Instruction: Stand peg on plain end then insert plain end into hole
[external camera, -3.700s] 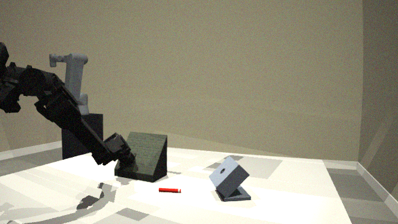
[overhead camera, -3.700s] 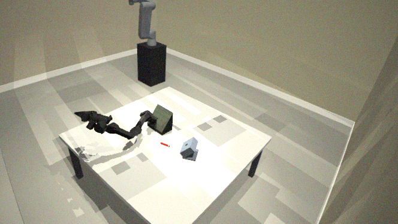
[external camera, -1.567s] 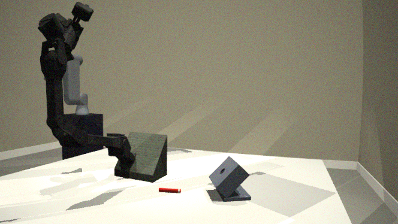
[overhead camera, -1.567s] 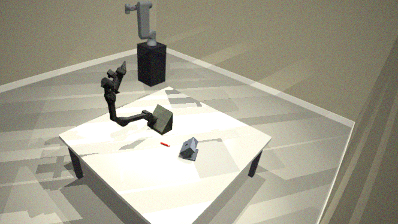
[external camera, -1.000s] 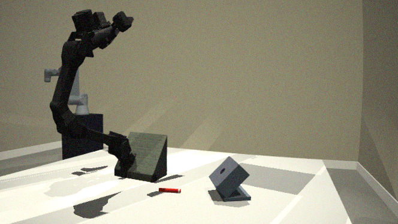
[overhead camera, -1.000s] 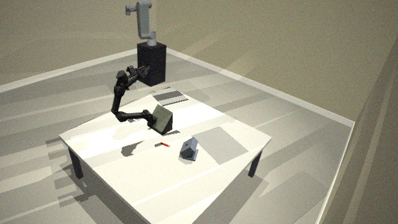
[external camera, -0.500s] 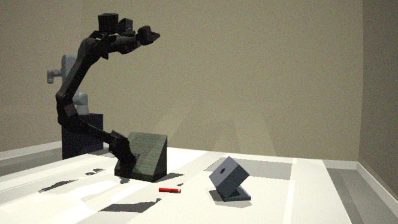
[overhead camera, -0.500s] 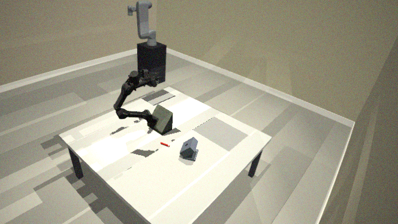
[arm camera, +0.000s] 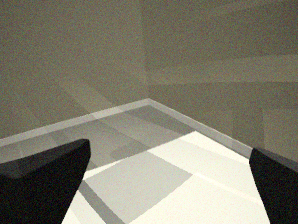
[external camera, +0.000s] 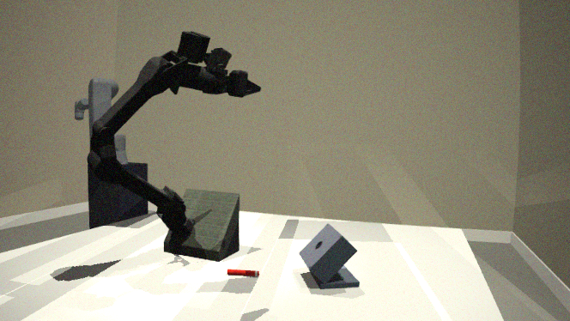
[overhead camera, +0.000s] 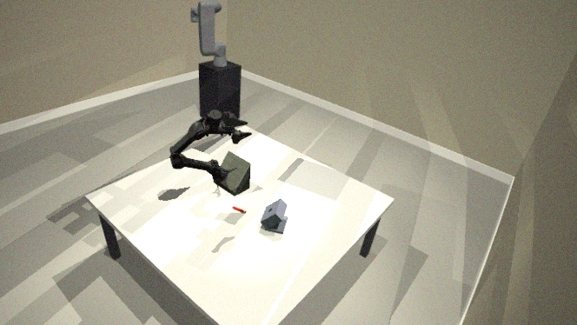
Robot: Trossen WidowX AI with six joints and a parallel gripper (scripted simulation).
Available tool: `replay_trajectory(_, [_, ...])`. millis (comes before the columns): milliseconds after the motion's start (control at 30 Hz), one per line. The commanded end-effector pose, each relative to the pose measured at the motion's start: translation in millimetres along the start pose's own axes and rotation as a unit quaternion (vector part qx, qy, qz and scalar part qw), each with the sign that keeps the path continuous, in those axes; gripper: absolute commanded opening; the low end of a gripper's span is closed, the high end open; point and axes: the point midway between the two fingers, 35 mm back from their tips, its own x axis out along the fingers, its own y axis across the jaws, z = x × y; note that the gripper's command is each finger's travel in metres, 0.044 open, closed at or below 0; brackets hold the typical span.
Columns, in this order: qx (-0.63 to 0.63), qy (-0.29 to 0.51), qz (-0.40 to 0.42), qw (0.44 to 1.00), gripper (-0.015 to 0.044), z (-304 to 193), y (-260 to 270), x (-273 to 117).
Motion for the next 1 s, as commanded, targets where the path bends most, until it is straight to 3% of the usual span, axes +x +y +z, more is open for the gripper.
replay_trajectory(0, [0.028, 0.048, -0.021, 0.998, 0.0440, -21.8, -13.4, 18.0])
replay_trajectory(500, [0.127, 0.246, -0.129, 0.952, 0.0440, -123.9, -71.9, 61.5])
replay_trajectory(967, [0.205, 0.422, -0.220, 0.855, 0.0440, -233.9, -111.0, 62.2])
